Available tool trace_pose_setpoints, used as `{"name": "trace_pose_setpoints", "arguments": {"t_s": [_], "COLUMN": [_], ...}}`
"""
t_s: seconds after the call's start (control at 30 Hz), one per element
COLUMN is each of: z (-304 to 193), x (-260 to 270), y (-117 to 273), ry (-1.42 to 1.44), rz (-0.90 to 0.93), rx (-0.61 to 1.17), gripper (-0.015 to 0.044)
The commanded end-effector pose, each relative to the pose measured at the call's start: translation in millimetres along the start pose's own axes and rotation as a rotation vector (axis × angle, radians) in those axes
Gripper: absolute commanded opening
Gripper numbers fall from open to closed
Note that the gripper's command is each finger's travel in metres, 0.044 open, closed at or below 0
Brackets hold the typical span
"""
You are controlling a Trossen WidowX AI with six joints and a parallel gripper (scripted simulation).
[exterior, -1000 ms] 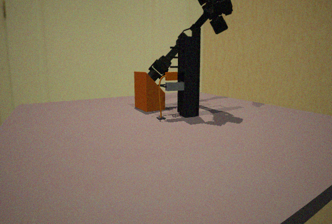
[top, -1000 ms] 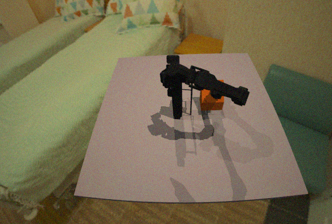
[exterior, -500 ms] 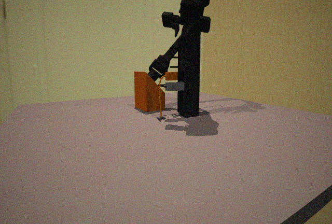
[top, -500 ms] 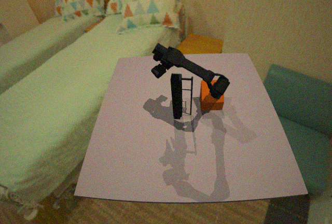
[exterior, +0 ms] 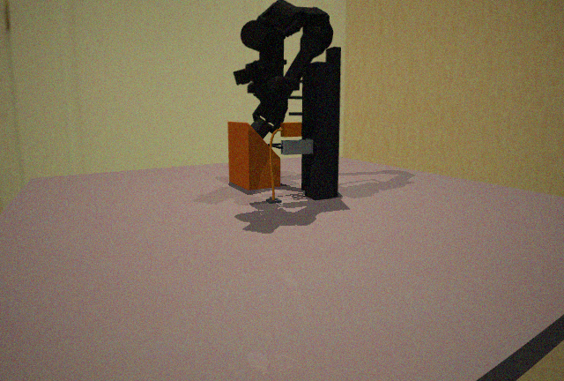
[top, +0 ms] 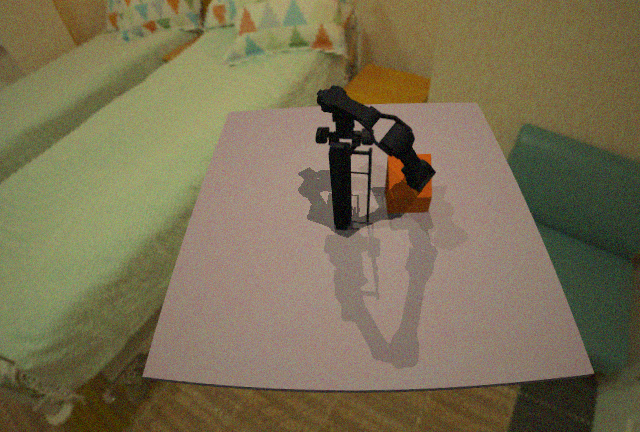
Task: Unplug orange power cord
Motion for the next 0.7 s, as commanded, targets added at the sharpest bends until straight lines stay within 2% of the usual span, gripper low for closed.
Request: {"name": "trace_pose_setpoints", "arguments": {"t_s": [0.0,0.67], "z": [-0.1,-26.3], "x": [-1.3,-1.2], "y": [-0.7,-0.2], "ry": [-0.022,-0.023], "rz": [-0.001,-0.001], "rx": [0.015,0.016], "gripper": [0.016,0.016]}}
Point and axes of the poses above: the point midway between the two fingers, 35 mm back from their tips, its own y axis back along the fingers, its own x axis across the jaws, z = x × y, the point moved 10 cm from there along y, back along the fingers, and after that the axes turned 3 degrees about -y, right-handed, at the moved point
